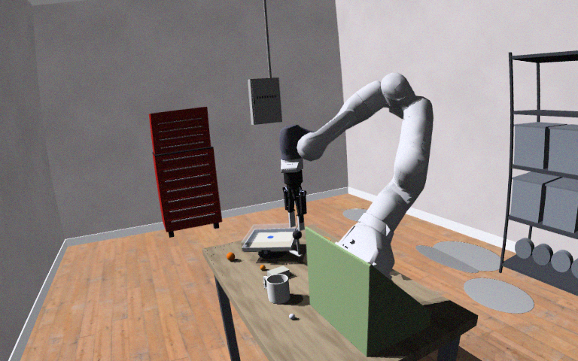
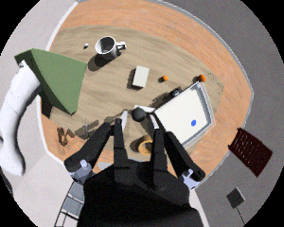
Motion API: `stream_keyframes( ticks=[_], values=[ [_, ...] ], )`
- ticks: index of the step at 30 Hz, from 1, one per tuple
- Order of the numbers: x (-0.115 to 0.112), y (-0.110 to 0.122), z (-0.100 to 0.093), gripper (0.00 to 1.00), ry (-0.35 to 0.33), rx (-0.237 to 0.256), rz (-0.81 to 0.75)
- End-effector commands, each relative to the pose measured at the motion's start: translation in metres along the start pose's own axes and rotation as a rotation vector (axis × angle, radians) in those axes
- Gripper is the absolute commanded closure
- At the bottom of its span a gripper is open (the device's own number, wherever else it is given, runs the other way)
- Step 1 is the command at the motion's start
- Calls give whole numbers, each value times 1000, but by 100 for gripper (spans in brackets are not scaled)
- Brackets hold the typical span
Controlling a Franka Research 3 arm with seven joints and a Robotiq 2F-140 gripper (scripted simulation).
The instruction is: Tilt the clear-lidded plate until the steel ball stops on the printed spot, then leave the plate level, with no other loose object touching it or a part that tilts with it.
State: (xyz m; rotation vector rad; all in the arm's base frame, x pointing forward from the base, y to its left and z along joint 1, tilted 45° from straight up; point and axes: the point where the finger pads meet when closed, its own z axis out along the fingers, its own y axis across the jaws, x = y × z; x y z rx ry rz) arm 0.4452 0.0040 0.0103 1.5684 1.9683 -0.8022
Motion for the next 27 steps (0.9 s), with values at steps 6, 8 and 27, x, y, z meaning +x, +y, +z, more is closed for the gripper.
stream_keyframes(
  ticks=[6, 8, 27],
  values=[
    [-1, 2, 4, 64, -1, -3, 6],
    [-1, 2, 5, 64, -1, -3, 6],
    [-1, 3, 19, 64, -1, -3, 6]
  ],
)
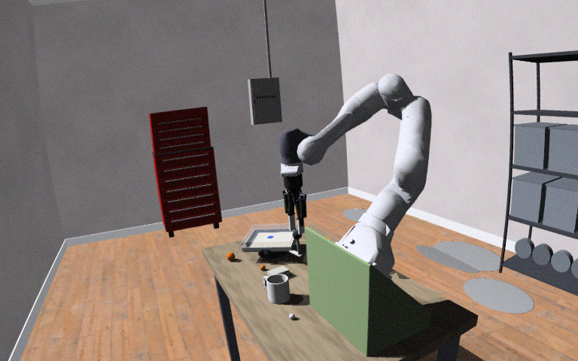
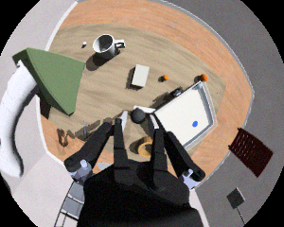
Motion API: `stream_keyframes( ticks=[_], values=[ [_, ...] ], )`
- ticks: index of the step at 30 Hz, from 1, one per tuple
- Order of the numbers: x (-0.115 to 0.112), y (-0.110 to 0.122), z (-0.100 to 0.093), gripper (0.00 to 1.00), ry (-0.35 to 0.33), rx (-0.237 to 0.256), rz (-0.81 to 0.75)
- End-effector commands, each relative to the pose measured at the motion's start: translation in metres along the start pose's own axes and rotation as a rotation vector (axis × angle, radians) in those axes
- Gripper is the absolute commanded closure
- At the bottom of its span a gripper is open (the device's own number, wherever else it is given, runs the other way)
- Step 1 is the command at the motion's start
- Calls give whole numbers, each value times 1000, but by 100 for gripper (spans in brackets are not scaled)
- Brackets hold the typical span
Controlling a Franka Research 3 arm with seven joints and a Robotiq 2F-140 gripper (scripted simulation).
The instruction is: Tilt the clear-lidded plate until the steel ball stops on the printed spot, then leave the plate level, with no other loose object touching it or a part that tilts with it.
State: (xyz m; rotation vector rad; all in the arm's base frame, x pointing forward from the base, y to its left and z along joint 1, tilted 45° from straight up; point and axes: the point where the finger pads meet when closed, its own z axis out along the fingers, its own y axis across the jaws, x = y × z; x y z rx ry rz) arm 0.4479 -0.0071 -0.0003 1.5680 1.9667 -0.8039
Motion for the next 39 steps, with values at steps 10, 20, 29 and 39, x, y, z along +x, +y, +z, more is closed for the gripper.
stream_keyframes(
  ticks=[10, 20, 29, 39],
  values=[
    [0, 2, 9, 64, 1, -3, 6],
    [0, 2, 12, 64, 1, -3, 6],
    [0, 2, 12, 64, 1, -3, 6],
    [0, 2, 12, 64, 1, -3, 6]
  ],
)
